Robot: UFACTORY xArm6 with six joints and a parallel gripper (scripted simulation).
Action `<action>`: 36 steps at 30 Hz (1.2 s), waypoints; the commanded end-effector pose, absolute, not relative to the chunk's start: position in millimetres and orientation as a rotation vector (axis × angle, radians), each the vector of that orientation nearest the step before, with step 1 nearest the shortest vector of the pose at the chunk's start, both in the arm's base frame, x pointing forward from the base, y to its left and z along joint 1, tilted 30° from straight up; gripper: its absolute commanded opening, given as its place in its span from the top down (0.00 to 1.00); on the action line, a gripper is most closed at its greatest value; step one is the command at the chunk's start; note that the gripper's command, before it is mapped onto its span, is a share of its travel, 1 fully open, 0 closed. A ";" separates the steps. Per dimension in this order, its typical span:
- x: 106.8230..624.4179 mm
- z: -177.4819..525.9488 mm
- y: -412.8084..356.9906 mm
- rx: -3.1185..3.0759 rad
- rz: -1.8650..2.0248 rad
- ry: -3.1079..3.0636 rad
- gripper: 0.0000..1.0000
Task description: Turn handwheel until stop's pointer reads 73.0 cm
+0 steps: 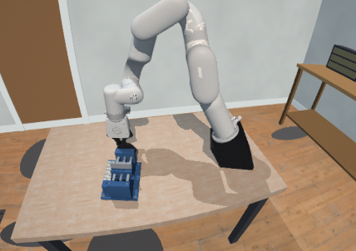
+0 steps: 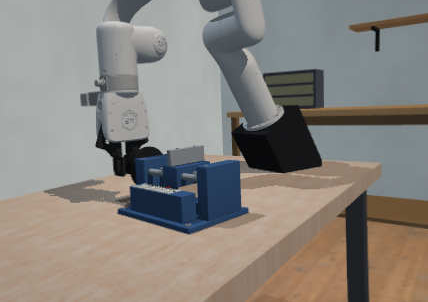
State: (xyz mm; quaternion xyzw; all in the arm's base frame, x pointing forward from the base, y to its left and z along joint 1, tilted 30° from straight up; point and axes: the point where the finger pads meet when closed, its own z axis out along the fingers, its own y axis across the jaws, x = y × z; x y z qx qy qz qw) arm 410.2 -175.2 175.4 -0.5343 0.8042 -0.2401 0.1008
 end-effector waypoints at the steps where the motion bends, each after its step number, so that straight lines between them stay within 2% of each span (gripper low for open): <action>1: 410.1 176.1 -175.0 -1.579 -0.710 2.376 0.94; 36: 406.6 180.1 -173.0 -1.579 -0.710 2.376 0.94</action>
